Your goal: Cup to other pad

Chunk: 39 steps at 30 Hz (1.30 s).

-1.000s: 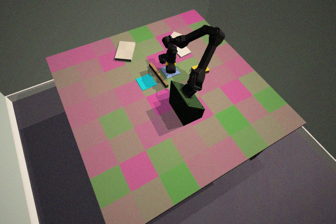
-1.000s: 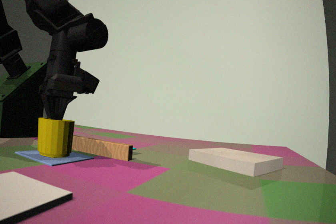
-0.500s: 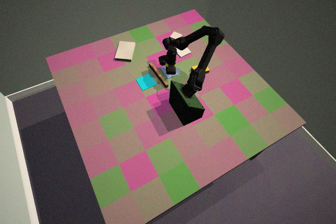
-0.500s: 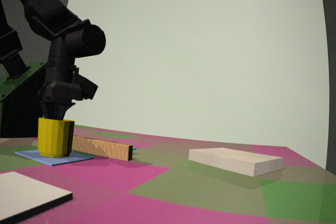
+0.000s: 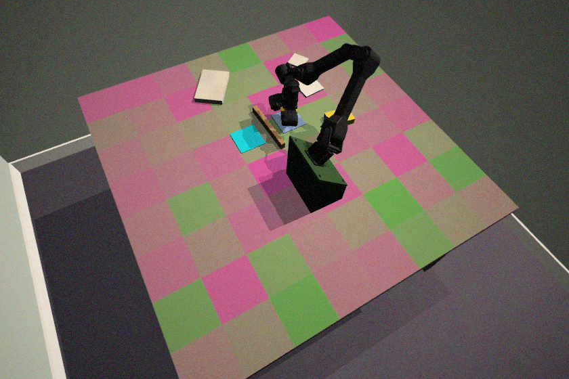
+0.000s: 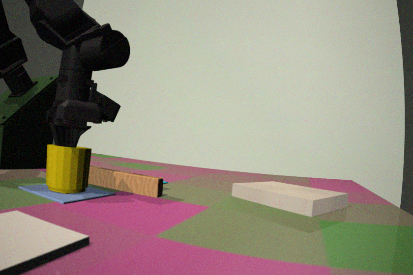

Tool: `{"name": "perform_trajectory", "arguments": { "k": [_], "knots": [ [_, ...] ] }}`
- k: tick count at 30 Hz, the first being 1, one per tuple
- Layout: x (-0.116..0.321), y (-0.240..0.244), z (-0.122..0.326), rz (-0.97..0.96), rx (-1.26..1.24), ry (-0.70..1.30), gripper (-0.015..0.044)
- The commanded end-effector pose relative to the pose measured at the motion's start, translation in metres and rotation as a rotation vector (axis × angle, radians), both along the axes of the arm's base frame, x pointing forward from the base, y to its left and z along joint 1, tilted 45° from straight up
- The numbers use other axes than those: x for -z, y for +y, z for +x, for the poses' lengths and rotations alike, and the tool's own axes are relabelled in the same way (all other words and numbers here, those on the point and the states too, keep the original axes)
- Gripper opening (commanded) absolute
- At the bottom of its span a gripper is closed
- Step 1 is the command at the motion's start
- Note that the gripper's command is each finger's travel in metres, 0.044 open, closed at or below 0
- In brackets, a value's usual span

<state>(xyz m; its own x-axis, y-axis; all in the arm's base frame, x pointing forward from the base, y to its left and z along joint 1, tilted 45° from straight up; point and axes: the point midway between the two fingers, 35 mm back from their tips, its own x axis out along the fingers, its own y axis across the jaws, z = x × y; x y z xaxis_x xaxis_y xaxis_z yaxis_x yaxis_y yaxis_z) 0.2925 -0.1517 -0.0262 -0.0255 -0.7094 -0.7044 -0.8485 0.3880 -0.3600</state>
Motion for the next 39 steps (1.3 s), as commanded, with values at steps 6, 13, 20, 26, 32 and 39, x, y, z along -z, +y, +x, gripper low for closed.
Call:
{"name": "perform_trajectory", "arguments": {
  "k": [6,13,20,26,32,39],
  "knots": [
    [0.0,0.0,0.0,0.0,0.0,-0.001,0.0013],
    [-0.007,0.008,0.001,0.001,0.0,0.0,0.0],
    [-0.023,0.026,0.003,0.002,0.0,0.002,0.0],
    [-0.035,0.042,0.003,0.0,0.0,0.004,0.0],
    [-0.035,0.046,0.003,-0.001,-0.001,0.005,0.0],
    [-0.033,0.044,0.003,0.007,-0.005,0.007,0.0]
  ]
}}
